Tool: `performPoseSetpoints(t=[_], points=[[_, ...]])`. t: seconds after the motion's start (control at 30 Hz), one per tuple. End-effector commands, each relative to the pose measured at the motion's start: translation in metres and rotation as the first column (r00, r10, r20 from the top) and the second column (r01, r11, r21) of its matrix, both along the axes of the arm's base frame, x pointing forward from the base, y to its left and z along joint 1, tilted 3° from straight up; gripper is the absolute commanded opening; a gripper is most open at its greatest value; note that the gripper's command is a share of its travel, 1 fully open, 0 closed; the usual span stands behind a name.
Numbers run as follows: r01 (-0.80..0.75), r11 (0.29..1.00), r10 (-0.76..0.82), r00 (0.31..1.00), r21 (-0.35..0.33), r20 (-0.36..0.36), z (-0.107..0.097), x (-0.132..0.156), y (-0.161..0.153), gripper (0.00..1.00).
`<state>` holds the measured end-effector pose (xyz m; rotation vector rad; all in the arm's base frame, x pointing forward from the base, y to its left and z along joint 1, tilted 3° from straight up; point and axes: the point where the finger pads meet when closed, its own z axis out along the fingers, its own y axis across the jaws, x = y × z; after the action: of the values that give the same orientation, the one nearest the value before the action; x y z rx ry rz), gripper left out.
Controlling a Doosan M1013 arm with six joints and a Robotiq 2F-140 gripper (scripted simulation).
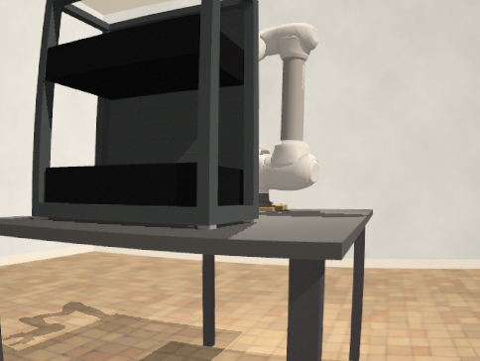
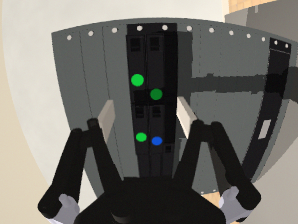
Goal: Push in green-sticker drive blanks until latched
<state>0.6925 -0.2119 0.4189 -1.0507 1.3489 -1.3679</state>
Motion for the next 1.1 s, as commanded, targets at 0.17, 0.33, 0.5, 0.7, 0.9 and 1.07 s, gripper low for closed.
performPoseSetpoints(t=[0.17,0.33,0.5,0.7,0.9,1.07], points=[[0.0,1.0,0.0,1.0,0.0,0.0,0.0,0.0,0.0,0.0],[0.0,1.0,0.0,1.0,0.0,0.0,0.0,0.0,0.0,0.0],[0.0,1.0,0.0,1.0,0.0,0.0,0.0,0.0,0.0,0.0],[0.0,1.0,0.0,1.0,0.0,0.0,0.0,0.0,0.0,0.0],[0.0,1.0,0.0,1.0,0.0,0.0,0.0,0.0,0.0,0.0],[0.0,1.0,0.0,1.0,0.0,0.0,0.002,-0.002,0.01,0.0]])
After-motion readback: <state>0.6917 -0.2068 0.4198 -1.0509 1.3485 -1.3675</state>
